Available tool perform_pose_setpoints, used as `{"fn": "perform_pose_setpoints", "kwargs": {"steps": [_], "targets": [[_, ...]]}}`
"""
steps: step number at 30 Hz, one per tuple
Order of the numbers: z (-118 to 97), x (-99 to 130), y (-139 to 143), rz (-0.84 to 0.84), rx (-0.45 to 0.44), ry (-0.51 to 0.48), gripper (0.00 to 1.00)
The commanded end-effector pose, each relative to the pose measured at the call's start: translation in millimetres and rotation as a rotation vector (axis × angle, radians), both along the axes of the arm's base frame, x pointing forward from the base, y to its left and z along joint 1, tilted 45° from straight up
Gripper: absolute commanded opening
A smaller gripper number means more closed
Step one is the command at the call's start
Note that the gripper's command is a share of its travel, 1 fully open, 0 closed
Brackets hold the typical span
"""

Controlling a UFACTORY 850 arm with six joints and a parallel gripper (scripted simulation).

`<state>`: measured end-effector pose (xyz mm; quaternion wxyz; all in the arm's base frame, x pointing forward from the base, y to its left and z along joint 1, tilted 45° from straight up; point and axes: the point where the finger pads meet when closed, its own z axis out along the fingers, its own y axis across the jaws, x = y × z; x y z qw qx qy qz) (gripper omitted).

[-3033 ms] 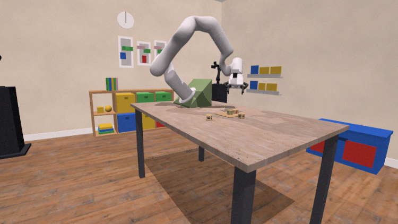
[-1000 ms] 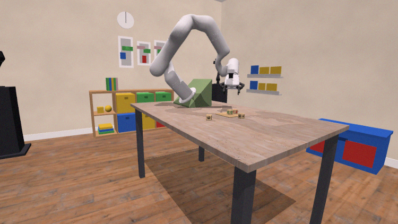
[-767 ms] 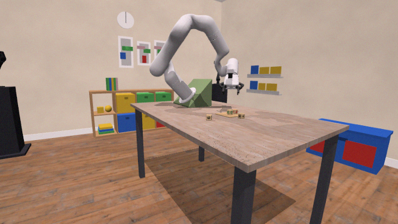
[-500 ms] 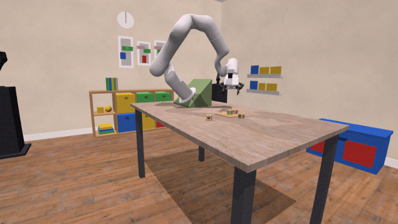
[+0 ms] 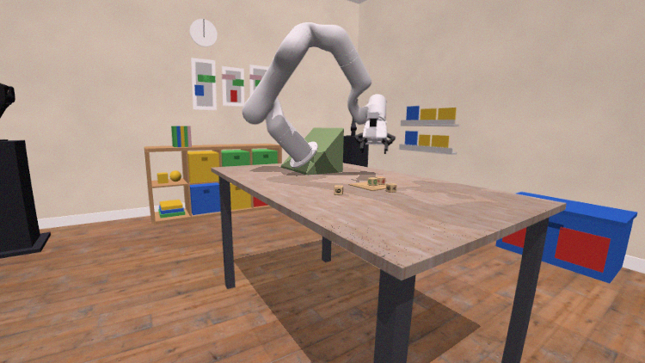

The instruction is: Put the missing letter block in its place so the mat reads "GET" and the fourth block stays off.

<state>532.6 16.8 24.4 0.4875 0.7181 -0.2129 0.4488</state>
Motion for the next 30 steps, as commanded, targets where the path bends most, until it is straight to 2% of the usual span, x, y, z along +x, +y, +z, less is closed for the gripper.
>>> {"fn": "perform_pose_setpoints", "kwargs": {"steps": [1, 17, 19, 21, 25, 27, 30], "targets": [[1, 1, 1, 0.001, 0.001, -0.002, 1.0], [0, 2, 1, 0.001, 0.001, -0.001, 1.0], [-1, 25, -1, 0.001, 0.004, 0.0, 1.0], [0, 65, -8, 0.001, 0.006, 0.001, 1.0], [5, 102, -17, 0.002, 0.002, -0.001, 1.0], [7, 115, -21, 0.002, 0.0, -0.002, 1.0], [7, 116, -21, 0.002, 0.0, -0.002, 1.0]]}}
